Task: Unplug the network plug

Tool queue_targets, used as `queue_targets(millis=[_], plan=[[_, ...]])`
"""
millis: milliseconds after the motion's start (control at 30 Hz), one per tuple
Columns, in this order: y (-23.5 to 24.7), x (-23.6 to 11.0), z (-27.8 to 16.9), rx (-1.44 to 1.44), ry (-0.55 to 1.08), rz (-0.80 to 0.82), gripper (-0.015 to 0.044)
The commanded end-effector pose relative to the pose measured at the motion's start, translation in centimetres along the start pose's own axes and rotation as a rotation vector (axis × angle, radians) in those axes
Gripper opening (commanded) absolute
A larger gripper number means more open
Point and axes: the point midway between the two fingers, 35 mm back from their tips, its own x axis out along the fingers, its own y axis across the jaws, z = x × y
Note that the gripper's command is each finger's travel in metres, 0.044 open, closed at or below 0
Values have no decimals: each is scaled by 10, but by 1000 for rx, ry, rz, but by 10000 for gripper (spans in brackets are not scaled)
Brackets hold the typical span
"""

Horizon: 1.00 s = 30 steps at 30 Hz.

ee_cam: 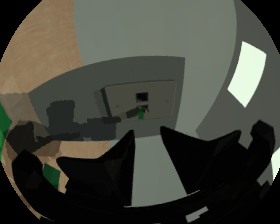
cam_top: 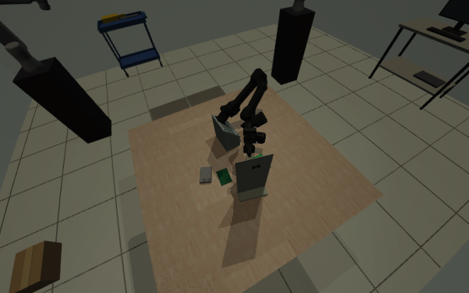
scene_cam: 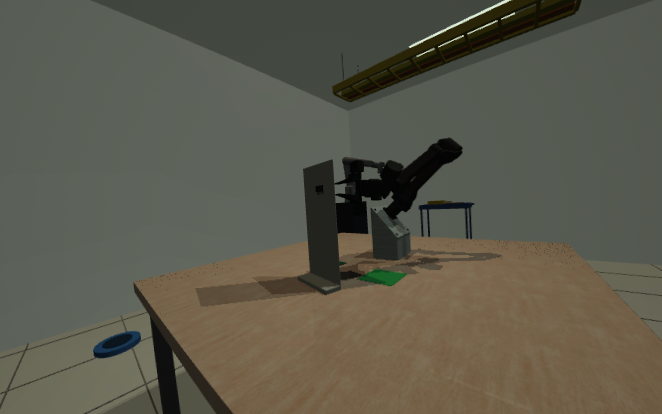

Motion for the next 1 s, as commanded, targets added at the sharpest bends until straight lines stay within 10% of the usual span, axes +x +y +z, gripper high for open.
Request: queue_targets(millis=[0,967], plan=[[1,7,2,-7,0,4,156],[2,47,11,-7,-2,2,156]])
